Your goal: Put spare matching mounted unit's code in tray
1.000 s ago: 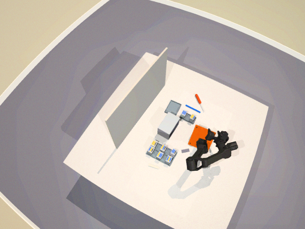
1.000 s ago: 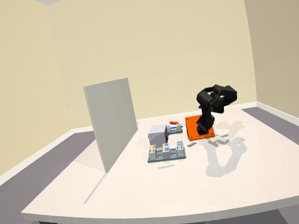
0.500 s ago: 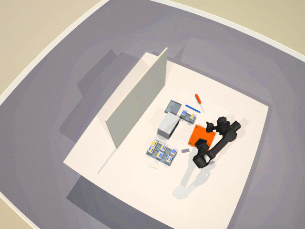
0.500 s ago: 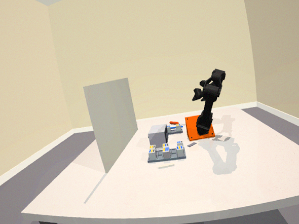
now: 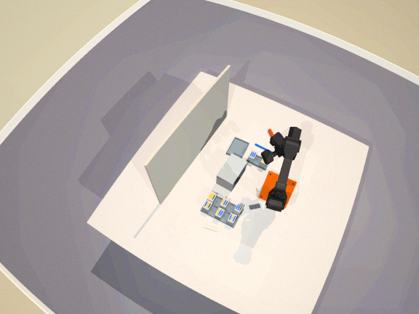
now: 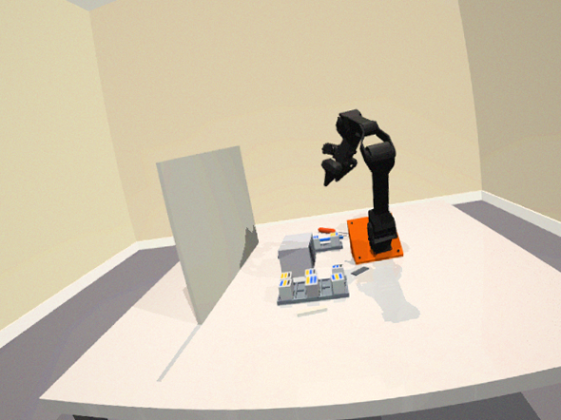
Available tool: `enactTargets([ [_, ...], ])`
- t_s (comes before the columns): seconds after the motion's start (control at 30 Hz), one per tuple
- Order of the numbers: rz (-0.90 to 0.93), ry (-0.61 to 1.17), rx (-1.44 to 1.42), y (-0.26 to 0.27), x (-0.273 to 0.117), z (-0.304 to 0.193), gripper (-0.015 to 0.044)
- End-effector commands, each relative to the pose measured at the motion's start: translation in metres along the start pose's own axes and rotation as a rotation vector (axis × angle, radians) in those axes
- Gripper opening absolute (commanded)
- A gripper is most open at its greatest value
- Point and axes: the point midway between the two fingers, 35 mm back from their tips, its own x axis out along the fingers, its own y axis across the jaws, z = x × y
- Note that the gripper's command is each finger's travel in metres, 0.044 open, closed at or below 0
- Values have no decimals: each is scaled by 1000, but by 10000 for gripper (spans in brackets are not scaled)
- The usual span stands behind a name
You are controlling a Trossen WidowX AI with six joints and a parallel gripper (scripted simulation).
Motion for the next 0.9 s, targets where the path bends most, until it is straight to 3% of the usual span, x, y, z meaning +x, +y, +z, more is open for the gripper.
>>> enactTargets([
  [0.0, 24, 105, -85, 27, 26, 31, 440],
  [0.37, 67, 374, -285, 114, 114, 80, 440],
  [0.63, 109, 576, -414, 192, 194, 78, 440],
  [0.87, 109, 576, -414, 192, 194, 78, 440],
])
